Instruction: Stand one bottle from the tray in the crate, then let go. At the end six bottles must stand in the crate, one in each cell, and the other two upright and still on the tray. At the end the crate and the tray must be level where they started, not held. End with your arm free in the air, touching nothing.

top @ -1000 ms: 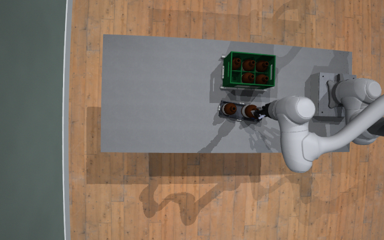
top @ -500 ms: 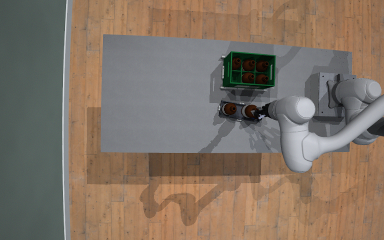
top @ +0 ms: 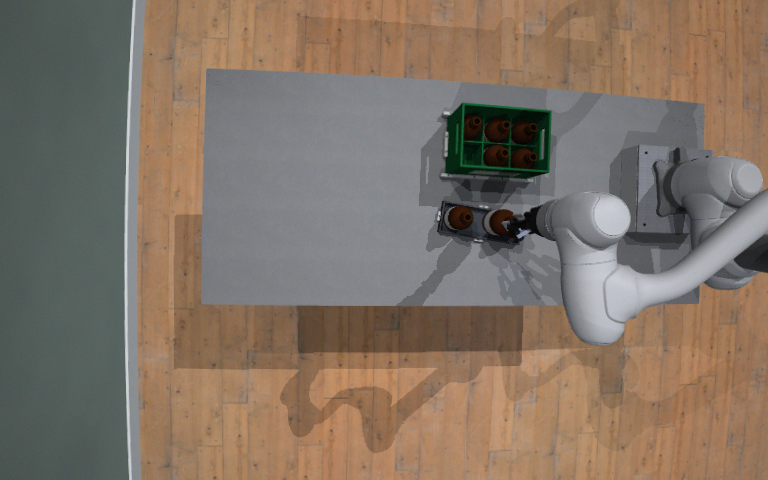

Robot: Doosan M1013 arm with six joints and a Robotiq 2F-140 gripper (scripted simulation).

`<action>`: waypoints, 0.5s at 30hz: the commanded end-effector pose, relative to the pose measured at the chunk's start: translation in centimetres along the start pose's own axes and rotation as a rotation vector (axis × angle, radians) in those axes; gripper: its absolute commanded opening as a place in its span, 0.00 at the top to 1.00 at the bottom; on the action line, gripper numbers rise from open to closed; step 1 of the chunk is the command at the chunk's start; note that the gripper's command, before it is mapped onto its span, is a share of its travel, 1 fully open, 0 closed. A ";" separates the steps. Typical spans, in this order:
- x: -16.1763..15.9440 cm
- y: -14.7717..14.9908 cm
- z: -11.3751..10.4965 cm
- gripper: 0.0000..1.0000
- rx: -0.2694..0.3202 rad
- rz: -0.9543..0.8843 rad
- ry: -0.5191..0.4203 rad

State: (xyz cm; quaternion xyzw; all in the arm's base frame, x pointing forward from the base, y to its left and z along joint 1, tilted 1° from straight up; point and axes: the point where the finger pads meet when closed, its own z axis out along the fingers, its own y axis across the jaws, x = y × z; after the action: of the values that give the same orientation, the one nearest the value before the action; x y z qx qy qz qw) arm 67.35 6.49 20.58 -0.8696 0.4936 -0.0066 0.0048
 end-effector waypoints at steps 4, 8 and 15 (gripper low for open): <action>0.0 0.0 0.0 1.00 0.000 0.000 0.000; 0.0 0.0 -0.2 1.00 0.000 0.000 0.000; 0.0 0.0 -0.6 1.00 0.000 0.000 0.000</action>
State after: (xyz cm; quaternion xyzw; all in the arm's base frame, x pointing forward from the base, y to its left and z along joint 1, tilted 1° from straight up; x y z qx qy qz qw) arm 67.34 6.49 21.04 -0.8696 0.4936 -0.0066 0.0048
